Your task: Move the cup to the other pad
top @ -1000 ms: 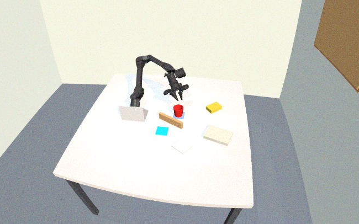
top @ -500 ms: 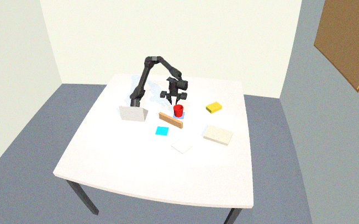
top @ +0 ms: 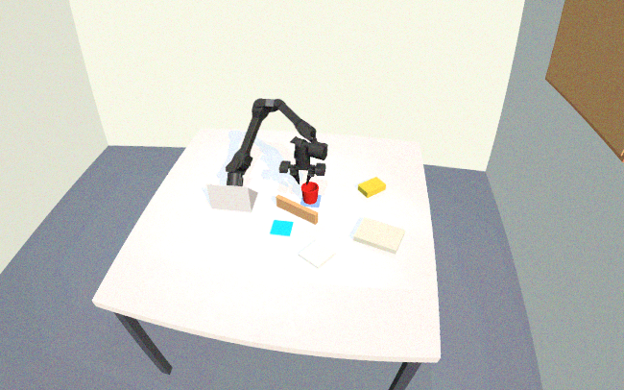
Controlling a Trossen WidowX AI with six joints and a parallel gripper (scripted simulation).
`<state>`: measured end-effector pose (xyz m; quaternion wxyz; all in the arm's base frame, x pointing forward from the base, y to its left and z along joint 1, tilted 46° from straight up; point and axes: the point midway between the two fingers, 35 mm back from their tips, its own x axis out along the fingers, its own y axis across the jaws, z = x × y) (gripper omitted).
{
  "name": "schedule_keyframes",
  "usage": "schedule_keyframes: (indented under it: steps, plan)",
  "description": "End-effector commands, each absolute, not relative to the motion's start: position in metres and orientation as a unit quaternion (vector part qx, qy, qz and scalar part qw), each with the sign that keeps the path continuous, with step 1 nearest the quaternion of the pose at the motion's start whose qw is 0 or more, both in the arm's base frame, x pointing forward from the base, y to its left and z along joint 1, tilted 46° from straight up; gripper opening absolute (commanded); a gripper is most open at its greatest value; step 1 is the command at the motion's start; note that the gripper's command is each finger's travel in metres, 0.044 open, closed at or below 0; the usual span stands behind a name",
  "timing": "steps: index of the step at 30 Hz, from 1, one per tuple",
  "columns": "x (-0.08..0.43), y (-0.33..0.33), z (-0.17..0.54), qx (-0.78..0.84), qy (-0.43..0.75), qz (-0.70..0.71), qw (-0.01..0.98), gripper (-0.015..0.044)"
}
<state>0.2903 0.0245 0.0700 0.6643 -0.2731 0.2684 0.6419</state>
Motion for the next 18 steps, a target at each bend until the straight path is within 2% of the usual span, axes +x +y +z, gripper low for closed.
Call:
schedule_keyframes:
  steps: [1, 18]
  plan:
    - [0.290, 0.031, 0.064, -0.269, 0.270, 0.643, 0.664, 0.0148]
    - [0.290, 0.051, 0.045, -0.268, 0.269, 0.643, 0.664, 0.0148]
